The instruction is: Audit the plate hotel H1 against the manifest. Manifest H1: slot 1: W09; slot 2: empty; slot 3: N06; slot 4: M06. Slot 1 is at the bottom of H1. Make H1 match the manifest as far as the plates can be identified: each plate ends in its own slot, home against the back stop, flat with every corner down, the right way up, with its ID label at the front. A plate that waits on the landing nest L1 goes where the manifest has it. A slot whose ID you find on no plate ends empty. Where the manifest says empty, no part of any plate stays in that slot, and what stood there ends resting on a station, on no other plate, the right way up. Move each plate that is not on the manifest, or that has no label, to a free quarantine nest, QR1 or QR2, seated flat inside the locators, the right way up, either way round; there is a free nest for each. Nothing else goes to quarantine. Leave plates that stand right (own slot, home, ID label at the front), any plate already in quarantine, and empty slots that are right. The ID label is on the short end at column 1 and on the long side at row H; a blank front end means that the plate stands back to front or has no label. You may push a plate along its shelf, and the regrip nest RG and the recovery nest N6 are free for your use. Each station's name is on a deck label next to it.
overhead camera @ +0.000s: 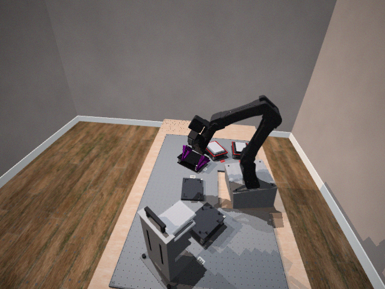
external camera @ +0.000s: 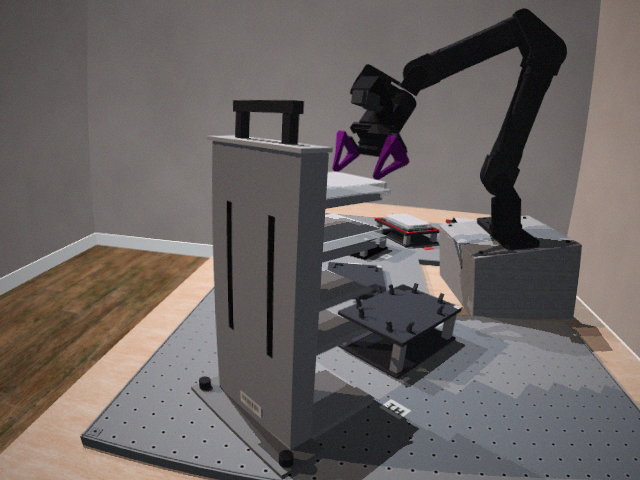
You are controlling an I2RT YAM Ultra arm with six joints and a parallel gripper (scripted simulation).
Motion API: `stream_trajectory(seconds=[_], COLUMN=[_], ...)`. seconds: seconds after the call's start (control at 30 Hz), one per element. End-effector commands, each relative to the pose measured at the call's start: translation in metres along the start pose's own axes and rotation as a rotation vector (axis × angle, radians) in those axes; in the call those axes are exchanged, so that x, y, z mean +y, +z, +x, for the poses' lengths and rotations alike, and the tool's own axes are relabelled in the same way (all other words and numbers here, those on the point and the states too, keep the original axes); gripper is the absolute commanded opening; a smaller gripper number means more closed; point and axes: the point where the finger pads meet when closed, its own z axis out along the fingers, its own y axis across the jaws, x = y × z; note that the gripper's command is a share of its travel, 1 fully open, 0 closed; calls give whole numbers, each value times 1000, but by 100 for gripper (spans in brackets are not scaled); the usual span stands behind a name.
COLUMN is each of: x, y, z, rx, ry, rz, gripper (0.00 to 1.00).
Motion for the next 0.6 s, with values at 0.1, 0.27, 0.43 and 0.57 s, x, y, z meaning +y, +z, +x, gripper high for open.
stream_trajectory(seconds=[0.1,0.27,0.43,0.57], x=[14,30,39,52], y=[-1,3,5,9], z=[-15,-19,-21,-24], rx=[-27,-28,-28,-29], ry=[2,2,2,3], rz=[23,23,23,22], gripper=[100,100,100,100])
